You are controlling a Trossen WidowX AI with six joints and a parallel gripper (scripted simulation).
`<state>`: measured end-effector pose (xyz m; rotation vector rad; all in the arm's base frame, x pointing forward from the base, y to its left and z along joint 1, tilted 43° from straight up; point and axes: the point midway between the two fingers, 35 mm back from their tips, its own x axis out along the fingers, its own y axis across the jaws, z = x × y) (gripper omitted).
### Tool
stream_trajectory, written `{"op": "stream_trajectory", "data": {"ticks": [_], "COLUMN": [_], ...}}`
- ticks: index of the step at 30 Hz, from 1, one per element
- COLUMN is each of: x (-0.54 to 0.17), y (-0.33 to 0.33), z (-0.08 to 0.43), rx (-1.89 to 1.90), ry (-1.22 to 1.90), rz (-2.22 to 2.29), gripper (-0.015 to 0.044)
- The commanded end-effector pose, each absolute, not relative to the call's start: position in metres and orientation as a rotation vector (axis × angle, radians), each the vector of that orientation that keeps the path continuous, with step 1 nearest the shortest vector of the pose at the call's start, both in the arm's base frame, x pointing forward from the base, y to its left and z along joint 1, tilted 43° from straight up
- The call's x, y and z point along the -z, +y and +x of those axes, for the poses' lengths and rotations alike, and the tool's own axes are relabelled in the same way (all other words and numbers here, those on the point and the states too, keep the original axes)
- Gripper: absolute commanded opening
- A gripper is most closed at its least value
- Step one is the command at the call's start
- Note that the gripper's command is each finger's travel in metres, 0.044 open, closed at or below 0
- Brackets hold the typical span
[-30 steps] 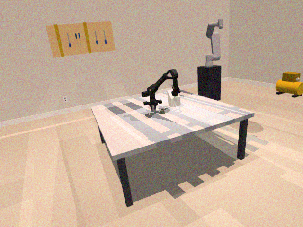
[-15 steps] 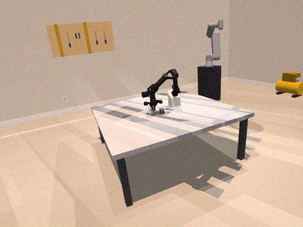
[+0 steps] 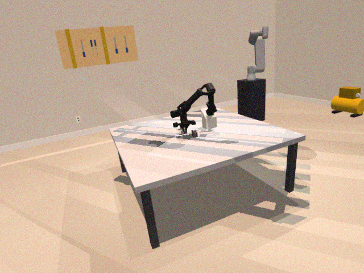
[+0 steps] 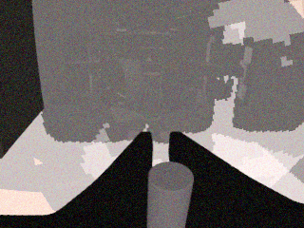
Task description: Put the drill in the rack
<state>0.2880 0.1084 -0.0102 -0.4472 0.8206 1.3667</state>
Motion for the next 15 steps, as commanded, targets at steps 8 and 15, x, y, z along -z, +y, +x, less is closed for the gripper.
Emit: {"op": "stream_trajectory", "data": {"ticks": [8,15], "x": [-0.005,-0.012], "y": [0.119,0.124], "z": [0.297,0.3], "rx": [-1.365,-1.365], "ry": [0.807,0.807], "rz": [-0.445,-0.445], "gripper": [0.0,0.0]}}
